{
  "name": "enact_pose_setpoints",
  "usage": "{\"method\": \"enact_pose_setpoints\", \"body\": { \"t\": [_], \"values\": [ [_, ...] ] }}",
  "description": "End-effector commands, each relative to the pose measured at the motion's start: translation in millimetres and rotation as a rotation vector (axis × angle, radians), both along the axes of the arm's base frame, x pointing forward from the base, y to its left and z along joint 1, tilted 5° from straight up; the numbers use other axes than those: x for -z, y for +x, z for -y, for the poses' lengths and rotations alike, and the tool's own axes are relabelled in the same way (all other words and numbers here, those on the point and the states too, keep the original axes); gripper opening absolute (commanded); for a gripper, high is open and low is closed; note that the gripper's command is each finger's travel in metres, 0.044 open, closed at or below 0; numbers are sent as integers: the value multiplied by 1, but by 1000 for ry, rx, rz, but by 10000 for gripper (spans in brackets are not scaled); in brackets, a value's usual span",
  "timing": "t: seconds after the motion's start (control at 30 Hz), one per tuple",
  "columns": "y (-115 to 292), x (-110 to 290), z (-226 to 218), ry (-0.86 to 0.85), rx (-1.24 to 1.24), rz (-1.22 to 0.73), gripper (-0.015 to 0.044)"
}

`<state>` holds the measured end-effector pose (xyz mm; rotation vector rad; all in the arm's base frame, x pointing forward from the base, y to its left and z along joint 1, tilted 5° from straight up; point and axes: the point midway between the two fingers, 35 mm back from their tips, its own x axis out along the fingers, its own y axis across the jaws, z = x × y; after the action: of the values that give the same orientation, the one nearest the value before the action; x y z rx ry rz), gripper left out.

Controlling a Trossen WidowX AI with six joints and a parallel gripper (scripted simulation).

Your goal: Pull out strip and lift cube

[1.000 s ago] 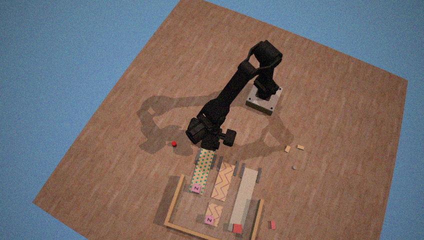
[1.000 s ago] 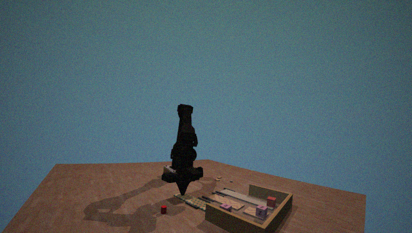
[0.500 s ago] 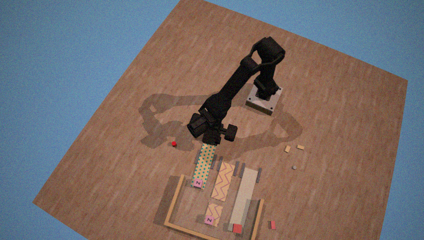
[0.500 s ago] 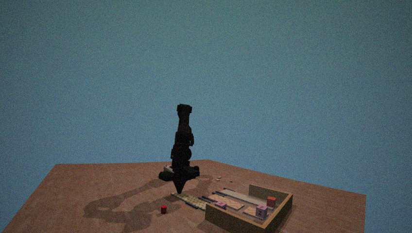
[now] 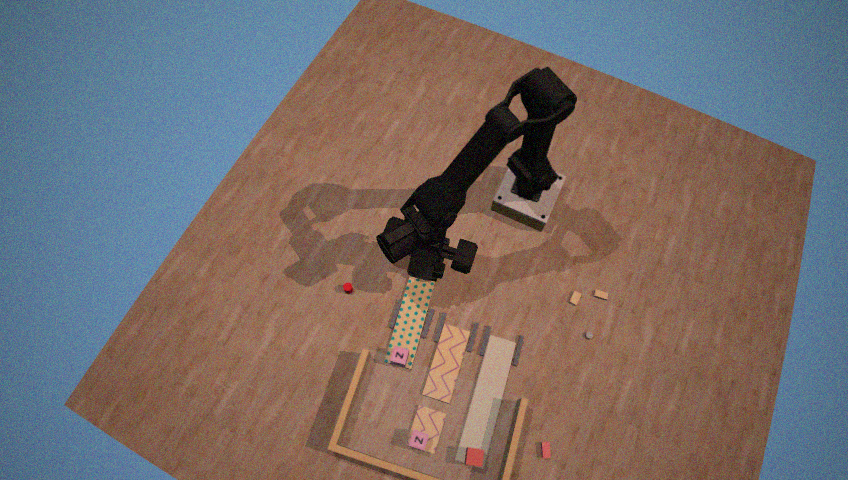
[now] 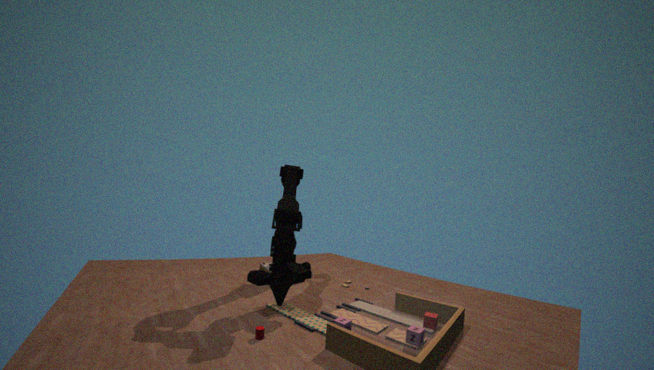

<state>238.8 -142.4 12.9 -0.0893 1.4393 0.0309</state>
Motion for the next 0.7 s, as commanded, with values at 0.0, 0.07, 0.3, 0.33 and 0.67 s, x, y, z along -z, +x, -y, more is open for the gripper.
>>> {"method": "enact_pose_setpoints", "body": {
  "t": [0.0, 0.07, 0.3, 0.33, 0.67],
  "values": [
    [-14, 8, -3, 15, 1, -29, 0],
    [-17, 8, -2, 15, 1, -29, 0],
    [-27, 9, -1, 15, 1, -30, 0],
    [-28, 10, -1, 15, 1, -30, 0],
    [-42, 11, 0, 15, 1, -32, 0]
  ]
}}
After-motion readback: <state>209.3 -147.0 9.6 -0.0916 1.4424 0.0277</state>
